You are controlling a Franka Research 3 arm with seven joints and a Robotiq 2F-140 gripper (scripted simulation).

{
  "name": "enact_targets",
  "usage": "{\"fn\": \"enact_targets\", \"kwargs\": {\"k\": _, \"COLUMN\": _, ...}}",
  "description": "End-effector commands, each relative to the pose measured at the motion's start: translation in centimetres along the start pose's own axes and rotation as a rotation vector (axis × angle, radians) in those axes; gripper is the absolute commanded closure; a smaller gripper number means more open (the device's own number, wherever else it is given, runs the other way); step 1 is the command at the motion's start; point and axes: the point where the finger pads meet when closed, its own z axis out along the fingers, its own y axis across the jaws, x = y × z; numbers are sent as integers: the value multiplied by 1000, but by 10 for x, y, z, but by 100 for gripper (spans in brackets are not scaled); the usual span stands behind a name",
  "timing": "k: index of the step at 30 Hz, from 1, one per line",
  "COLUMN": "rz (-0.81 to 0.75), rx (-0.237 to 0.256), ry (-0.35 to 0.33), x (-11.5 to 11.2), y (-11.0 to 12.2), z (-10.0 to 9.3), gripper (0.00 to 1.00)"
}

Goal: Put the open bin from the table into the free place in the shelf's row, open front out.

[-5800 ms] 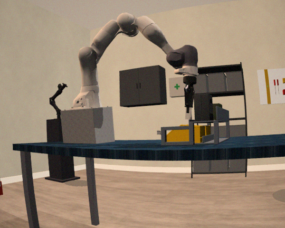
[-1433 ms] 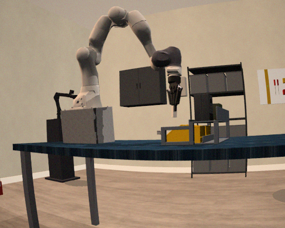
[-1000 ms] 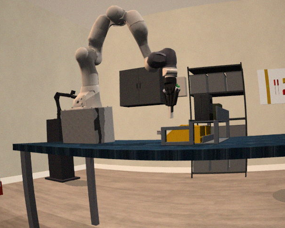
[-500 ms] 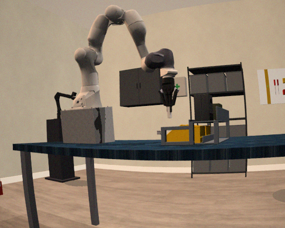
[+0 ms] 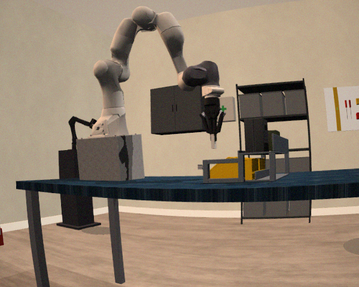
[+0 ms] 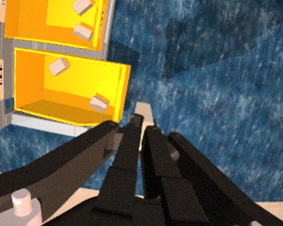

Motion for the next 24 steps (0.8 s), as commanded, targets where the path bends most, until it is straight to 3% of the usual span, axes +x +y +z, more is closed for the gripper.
{"fn": "enact_targets", "kwargs": {"k": 1, "rz": -18, "rx": 2, "ry": -1, "x": -1, "y": 0, "z": 0, "gripper": 100}}
{"fn": "enact_targets", "kwargs": {"k": 24, "rz": -18, "rx": 2, "ry": -1, "x": -1, "y": 0, "z": 8, "gripper": 100}}
